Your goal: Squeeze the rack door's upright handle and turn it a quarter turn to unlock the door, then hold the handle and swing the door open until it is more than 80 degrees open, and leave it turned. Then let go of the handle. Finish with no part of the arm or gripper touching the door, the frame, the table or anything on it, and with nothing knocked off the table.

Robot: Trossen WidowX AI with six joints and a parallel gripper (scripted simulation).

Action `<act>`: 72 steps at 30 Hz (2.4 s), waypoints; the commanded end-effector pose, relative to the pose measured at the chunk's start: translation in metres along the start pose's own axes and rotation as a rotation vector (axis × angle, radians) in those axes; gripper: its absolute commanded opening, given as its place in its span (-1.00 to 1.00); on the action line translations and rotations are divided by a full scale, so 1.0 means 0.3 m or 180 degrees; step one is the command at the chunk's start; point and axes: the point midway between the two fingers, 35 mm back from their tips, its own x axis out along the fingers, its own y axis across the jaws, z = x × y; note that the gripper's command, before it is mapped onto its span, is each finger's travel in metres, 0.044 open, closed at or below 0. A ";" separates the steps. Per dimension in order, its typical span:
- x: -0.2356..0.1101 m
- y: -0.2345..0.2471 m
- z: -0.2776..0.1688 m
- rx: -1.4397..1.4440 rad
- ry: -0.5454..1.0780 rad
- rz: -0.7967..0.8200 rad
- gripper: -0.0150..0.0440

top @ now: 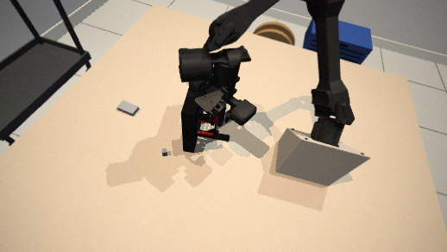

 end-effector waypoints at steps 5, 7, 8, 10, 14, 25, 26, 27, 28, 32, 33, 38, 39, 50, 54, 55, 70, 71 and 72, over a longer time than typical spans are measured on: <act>0.009 -0.011 -0.007 0.1204 0.0010 -0.0002 0.50; 0.009 -0.011 -0.007 0.1520 0.0008 -0.0001 0.50; 0.009 -0.011 -0.007 0.1678 0.0007 0.0000 0.50; 0.009 -0.010 -0.007 0.1994 0.0006 0.0002 0.50; 0.010 -0.010 -0.006 0.2626 0.0004 0.0007 0.50; 0.010 -0.010 -0.006 0.4361 0.0007 0.0003 0.50; 0.010 -0.010 -0.006 0.4518 0.0007 0.0002 0.50; 0.010 -0.010 -0.006 0.4676 0.0007 0.0001 0.50; 0.010 -0.010 -0.007 0.4833 0.0007 0.0000 0.50; 0.010 -0.010 -0.007 0.5463 0.0007 -0.0004 0.50; 0.010 -0.011 -0.007 0.5621 0.0007 -0.0005 0.50; 0.010 -0.011 -0.007 0.6409 0.0006 -0.0010 0.50; 0.010 -0.011 -0.007 0.6566 0.0006 -0.0012 0.50; 0.010 -0.012 -0.007 0.8299 -0.0003 -0.0024 0.50; 0.010 -0.012 -0.008 0.8690 -0.0006 -0.0027 0.50; 0.010 -0.012 -0.008 0.8690 -0.0006 -0.0027 0.50; 0.010 -0.012 -0.008 0.8690 -0.0006 -0.0027 0.50; 0.010 -0.012 -0.008 0.8690 -0.0006 -0.0027 0.50; 0.010 -0.012 -0.008 0.8690 -0.0006 -0.0027 0.50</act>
